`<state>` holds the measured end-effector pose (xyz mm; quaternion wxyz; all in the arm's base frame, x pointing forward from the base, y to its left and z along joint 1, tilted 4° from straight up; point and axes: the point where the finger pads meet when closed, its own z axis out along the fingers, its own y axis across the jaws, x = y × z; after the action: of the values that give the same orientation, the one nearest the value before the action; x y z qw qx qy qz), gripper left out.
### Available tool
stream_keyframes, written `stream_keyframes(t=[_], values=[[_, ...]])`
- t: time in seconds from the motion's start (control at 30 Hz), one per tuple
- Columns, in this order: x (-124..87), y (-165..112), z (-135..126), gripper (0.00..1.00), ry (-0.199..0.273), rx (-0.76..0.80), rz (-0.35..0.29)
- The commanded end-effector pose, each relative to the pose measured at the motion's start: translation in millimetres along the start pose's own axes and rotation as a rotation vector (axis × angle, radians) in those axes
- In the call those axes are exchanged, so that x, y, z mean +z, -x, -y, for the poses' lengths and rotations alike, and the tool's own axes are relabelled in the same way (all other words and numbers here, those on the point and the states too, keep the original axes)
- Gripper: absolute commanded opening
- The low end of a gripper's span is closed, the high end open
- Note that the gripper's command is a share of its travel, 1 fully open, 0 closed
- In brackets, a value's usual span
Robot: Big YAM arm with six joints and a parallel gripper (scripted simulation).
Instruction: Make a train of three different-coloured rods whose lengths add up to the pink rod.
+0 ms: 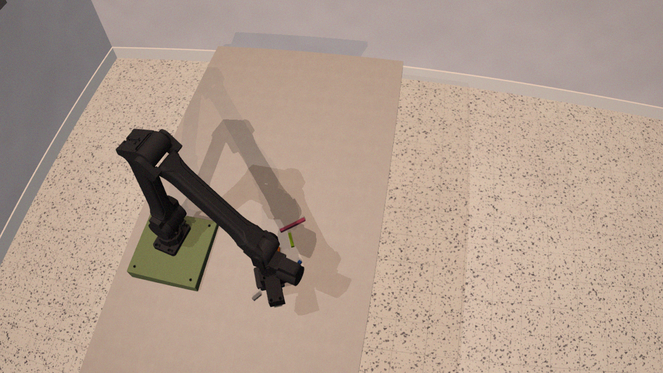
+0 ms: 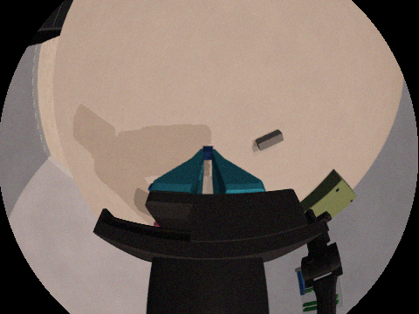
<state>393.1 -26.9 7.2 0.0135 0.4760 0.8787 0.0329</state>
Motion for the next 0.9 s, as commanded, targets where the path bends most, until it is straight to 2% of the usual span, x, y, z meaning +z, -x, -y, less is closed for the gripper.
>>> stream_keyframes(t=[0.0, 0.87], values=[[-1.4, -1.4, -1.8, 0.04, 0.002, 0.002, 0.007], [-1.6, -2.5, -2.8, 0.04, 0.002, -0.007, 0.007]])
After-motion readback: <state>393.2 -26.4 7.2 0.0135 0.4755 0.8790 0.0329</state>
